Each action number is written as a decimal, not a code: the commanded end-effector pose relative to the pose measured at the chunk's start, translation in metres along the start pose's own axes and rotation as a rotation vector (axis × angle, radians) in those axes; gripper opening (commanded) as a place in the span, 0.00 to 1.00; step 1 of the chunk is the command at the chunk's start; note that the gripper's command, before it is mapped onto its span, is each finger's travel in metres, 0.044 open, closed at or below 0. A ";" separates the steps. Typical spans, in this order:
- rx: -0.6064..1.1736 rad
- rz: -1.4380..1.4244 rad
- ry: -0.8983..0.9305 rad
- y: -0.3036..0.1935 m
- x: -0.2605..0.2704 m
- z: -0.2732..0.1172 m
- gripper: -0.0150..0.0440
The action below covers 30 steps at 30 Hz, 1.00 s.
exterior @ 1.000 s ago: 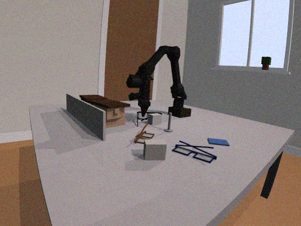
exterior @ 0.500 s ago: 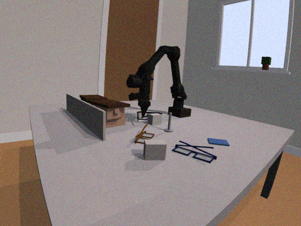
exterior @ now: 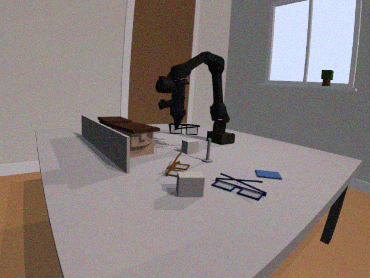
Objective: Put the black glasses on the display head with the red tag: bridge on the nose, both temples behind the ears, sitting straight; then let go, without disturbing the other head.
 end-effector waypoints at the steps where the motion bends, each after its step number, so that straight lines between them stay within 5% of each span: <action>1: -0.007 0.003 0.000 0.000 0.001 -0.025 0.25; 12: -0.008 -0.031 0.001 0.000 0.013 -0.038 0.25; 30: -0.008 -0.350 0.009 -0.019 0.123 -0.042 0.25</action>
Point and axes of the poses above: the point midway between the two fingers, 35 mm back from their tips, its own z axis out along the fingers, its own x axis across the jaws, y = z × x, the point moved 8 cm from there along -z, back along the fingers, and after that the axes turned 6 degrees about -z, right-handed, at the moved point
